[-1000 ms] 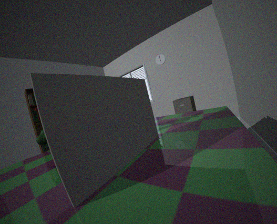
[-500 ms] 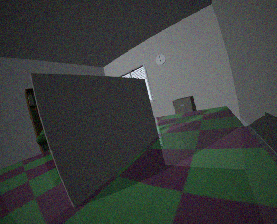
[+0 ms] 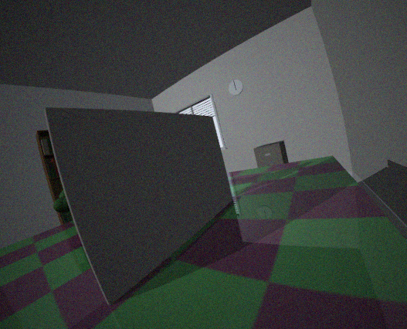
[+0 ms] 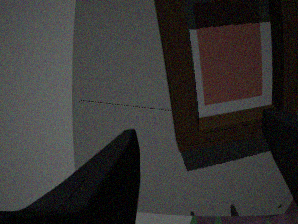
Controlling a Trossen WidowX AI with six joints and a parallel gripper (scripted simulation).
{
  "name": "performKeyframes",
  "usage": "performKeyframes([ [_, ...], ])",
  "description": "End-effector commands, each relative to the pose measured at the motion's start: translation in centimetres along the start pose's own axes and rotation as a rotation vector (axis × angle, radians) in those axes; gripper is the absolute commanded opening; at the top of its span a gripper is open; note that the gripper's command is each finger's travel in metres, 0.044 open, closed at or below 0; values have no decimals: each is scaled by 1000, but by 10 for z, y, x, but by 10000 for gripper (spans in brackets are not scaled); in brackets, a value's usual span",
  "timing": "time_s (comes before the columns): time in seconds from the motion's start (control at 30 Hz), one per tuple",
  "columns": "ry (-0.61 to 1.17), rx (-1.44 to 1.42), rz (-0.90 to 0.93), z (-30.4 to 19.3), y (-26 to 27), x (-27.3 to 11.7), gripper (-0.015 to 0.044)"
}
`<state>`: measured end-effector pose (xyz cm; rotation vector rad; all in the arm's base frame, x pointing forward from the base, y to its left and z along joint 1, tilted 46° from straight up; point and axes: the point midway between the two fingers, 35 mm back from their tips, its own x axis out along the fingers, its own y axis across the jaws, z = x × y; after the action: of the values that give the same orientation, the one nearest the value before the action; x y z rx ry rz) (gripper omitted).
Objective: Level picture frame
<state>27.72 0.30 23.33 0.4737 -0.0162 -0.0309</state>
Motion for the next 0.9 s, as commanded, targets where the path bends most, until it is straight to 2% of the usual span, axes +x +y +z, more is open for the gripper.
performKeyframes([
  [0.0,0,4,6,3,-2,0,260],
  [0.33,0,4,6,5,-1,6,260],
  [0.67,-3,4,7,5,-1,75,260],
  [0.87,-3,4,7,4,-1,80,260],
])
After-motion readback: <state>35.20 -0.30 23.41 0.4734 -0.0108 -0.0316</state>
